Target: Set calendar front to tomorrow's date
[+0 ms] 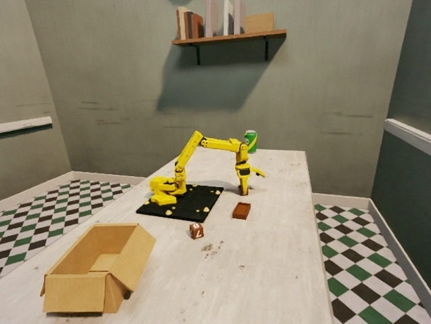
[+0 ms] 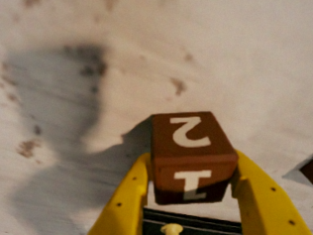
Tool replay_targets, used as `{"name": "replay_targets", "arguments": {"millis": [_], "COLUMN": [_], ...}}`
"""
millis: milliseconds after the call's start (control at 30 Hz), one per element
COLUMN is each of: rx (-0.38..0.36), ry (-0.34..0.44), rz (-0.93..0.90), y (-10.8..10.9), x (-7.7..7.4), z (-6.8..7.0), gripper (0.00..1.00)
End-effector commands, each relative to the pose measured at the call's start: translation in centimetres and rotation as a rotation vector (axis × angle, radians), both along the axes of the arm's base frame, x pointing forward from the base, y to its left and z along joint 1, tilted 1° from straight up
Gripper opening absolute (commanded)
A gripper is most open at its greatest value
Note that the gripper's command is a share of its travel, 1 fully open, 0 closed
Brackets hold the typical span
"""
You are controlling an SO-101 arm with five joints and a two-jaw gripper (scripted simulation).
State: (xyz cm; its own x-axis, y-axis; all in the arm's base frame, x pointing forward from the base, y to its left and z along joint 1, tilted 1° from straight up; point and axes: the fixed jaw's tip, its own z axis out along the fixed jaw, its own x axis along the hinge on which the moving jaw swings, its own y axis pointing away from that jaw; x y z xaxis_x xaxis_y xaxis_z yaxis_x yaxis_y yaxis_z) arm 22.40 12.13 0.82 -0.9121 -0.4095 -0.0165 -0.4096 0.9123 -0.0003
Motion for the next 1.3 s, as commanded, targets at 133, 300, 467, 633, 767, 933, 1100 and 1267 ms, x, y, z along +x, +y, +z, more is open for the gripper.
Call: {"name": "replay_targets", "arguments": {"millis": [133, 300, 467, 633, 767, 933, 1100, 1267], "rx": [-0.010, -0.010, -0.010, -0.010, -0.010, -0.009, -0.004, 0.001], "ry": [0.022, 0.022, 0.022, 0.022, 0.022, 0.019, 0.011, 0.001], "rz": [-0.001, -0.001, -0.001, -0.001, -0.001, -0.001, -0.002, -0.002], "y": [-0.3, -0.3, -0.3, -0.3, -0.3, -0.2, -0.2, -0.2], "x": [-0.3, -0.3, -0.3, -0.3, -0.3, -0.2, -0.1, -0.1], "z": [-0.6, -0.6, -0.6, -0.6, -0.6, -0.2, 1.0, 2.5], "gripper": [0.26, 0.31, 0.35, 0.36, 0.36, 0.36, 0.36, 0.36]}}
